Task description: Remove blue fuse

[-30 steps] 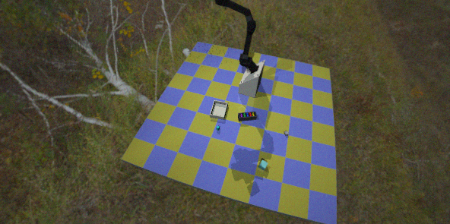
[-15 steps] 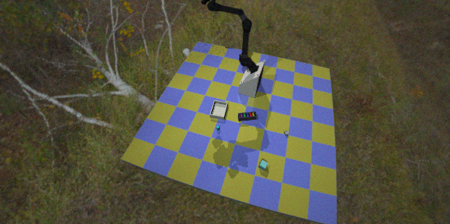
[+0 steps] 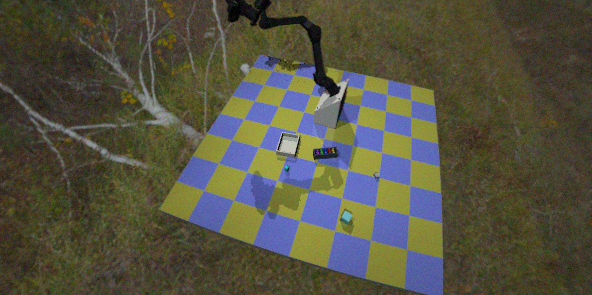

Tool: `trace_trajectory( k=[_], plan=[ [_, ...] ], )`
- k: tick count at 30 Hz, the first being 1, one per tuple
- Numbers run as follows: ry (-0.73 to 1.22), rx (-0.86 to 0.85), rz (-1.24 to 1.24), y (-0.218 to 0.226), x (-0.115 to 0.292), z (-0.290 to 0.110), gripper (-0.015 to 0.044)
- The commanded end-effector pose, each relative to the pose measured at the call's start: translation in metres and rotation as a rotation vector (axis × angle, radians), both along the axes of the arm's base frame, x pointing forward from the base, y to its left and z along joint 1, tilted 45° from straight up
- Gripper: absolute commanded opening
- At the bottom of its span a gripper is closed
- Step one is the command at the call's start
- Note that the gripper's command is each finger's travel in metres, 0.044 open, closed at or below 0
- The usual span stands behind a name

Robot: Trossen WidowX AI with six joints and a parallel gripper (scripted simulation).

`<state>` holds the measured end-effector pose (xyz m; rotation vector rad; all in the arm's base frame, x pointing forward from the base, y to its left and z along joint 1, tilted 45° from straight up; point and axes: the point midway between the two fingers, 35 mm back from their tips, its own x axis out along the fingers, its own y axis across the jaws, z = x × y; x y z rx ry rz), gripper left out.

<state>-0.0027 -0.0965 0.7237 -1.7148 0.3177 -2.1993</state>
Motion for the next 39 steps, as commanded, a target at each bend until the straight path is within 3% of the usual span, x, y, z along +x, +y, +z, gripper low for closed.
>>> trace_trajectory(
  k=[1, 19, 31, 39],
  plan=[
    [0.042, 0.061, 0.091, -0.028, 0.03, -0.009, 0.0074],
    [0.158, 0.396, 0.45, -0.128, 0.173, -0.089, 0.0074],
    [0.261, 0.793, 0.748, -0.164, 0.32, -0.22, 0.0074],
    [0.311, 0.959, 0.863, -0.153, 0.377, -0.289, 0.0074]
  ],
)
